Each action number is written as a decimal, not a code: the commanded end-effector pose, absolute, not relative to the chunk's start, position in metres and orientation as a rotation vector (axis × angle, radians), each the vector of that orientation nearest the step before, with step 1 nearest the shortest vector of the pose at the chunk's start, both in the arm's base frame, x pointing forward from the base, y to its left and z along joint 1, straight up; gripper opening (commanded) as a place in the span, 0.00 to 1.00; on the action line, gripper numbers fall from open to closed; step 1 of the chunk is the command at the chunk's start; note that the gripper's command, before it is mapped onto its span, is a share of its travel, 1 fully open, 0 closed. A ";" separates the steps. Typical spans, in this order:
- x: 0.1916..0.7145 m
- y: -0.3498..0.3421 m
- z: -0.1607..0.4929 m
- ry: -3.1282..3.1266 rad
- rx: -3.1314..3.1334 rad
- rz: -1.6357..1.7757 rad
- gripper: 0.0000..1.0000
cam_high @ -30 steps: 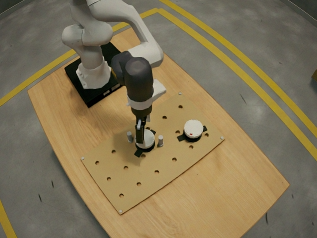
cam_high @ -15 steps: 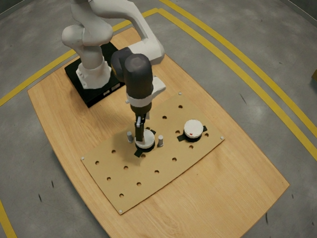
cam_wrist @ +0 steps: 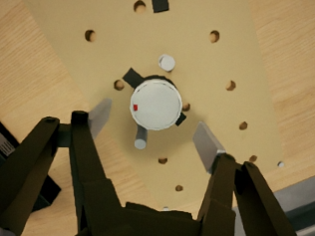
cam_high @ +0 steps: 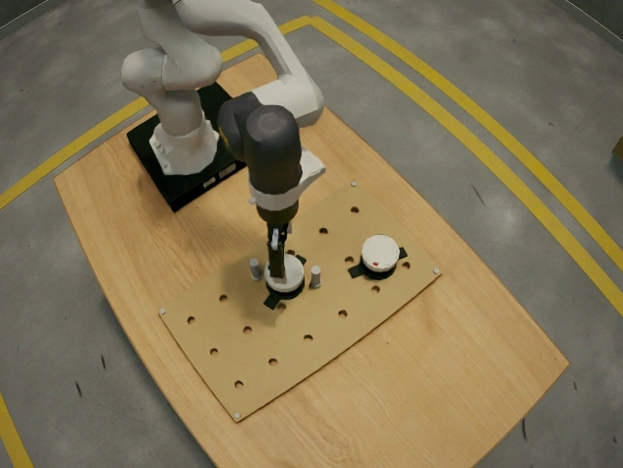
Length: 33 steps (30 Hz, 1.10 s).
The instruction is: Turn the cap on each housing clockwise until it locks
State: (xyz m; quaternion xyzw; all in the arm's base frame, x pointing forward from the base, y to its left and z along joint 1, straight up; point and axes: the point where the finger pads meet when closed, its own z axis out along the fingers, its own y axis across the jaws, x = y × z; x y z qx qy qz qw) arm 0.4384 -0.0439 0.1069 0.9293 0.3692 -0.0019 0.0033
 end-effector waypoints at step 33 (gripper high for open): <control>0.440 -0.046 0.107 1.556 2.728 0.001 0.78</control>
